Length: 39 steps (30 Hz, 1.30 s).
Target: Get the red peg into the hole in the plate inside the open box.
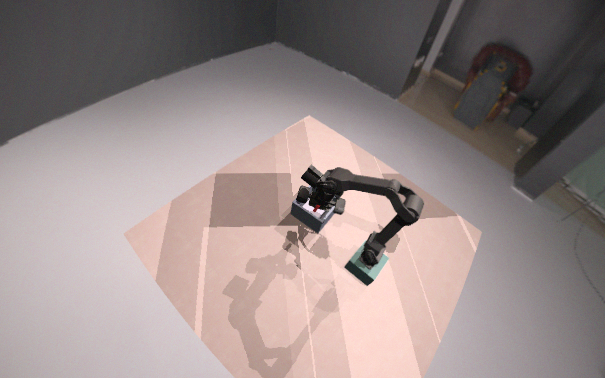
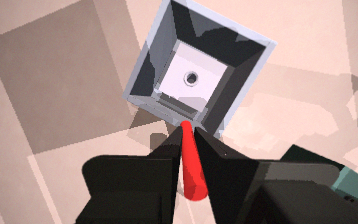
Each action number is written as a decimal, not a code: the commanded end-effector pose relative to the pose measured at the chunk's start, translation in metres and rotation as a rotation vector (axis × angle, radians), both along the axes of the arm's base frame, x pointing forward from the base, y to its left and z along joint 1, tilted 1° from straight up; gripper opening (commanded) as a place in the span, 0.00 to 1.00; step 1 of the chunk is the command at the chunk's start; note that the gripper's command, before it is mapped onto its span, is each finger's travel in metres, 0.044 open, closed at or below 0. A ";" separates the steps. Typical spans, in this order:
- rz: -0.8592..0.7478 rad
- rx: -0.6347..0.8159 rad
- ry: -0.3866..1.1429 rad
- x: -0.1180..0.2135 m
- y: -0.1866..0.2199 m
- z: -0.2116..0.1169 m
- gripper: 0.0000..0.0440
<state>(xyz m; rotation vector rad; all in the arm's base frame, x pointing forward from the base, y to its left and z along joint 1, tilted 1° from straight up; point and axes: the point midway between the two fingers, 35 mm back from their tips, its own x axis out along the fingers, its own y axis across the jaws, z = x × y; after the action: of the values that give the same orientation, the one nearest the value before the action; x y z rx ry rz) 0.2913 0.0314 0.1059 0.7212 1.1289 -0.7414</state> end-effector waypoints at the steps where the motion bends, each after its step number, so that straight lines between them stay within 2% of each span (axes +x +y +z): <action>1: -0.022 0.003 -0.005 0.009 -0.012 -0.001 0.00; 15: -0.098 0.024 0.000 0.033 -0.052 -0.017 0.01; 25: -0.112 0.047 0.047 0.041 -0.063 -0.045 0.03; 27: -0.107 0.047 0.060 0.042 -0.065 -0.051 0.09; 31: -0.091 0.042 0.084 0.043 -0.069 -0.061 0.31; 35: -0.079 0.036 0.106 0.047 -0.072 -0.066 0.34; 39: -0.065 0.032 0.098 0.058 -0.076 -0.065 0.56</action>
<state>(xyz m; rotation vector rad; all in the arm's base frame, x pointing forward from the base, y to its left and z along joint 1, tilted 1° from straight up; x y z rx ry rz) 0.3417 -0.0410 0.0400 0.7626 1.2158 -0.8311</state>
